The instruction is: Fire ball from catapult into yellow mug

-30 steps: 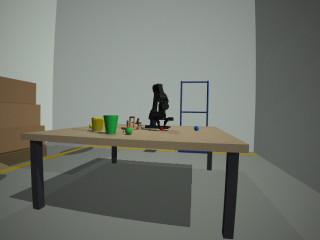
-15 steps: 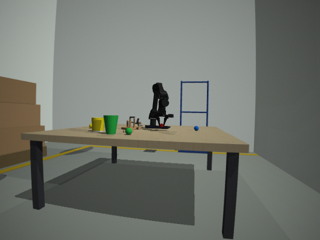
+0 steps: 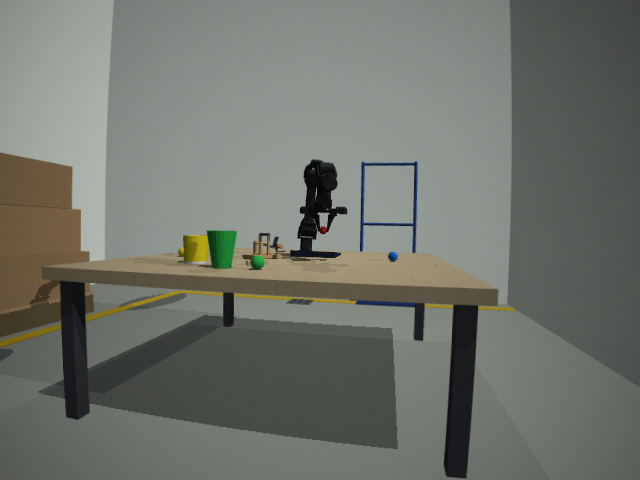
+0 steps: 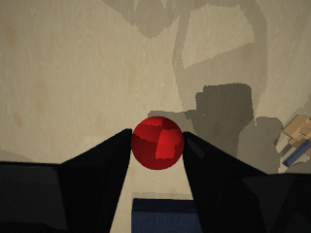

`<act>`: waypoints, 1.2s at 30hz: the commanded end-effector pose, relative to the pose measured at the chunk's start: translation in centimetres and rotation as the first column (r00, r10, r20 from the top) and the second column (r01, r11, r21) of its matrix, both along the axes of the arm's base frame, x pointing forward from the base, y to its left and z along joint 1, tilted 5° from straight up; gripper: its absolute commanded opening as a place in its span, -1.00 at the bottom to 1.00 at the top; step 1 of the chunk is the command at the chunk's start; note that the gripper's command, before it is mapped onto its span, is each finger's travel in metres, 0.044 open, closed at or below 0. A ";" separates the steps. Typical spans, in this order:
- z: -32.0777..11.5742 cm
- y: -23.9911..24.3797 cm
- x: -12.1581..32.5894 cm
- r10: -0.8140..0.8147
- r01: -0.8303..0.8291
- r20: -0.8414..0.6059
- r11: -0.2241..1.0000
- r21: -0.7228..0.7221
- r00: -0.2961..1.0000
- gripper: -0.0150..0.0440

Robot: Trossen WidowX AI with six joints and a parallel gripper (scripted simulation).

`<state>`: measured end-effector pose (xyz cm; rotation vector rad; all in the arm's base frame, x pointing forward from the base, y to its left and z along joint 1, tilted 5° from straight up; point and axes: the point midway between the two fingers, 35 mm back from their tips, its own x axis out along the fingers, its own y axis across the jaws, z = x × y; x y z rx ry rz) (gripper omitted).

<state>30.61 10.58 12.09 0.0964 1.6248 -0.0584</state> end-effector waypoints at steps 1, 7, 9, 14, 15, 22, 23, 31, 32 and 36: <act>1.5 -0.1 -0.1 0.003 -0.003 0.007 1.000 0.002 1.000 -0.49; 1.2 -2.2 -0.3 -0.032 0.032 -0.016 0.999 -0.008 0.999 -0.49; 1.0 -3.4 -0.4 -0.052 0.051 -0.029 0.999 -0.013 0.998 -0.49; 0.5 -6.3 -1.0 -0.101 0.100 -0.062 0.995 -0.024 0.993 -0.49; 0.4 -6.8 -1.1 -0.111 0.109 -0.068 0.994 -0.025 0.991 -0.49; -0.2 -10.5 -2.5 -0.179 0.176 -0.116 0.984 -0.036 0.977 -0.49; -0.3 -11.0 -2.7 -0.188 0.185 -0.123 0.982 -0.037 0.974 -0.49; -0.9 -14.6 -4.8 -0.261 0.258 -0.180 0.965 -0.040 0.948 -0.49; -1.0 -15.0 -5.1 -0.270 0.267 -0.187 0.963 -0.040 0.945 -0.49; -1.3 -16.6 -6.4 -0.304 0.303 -0.216 0.952 -0.039 0.928 -0.49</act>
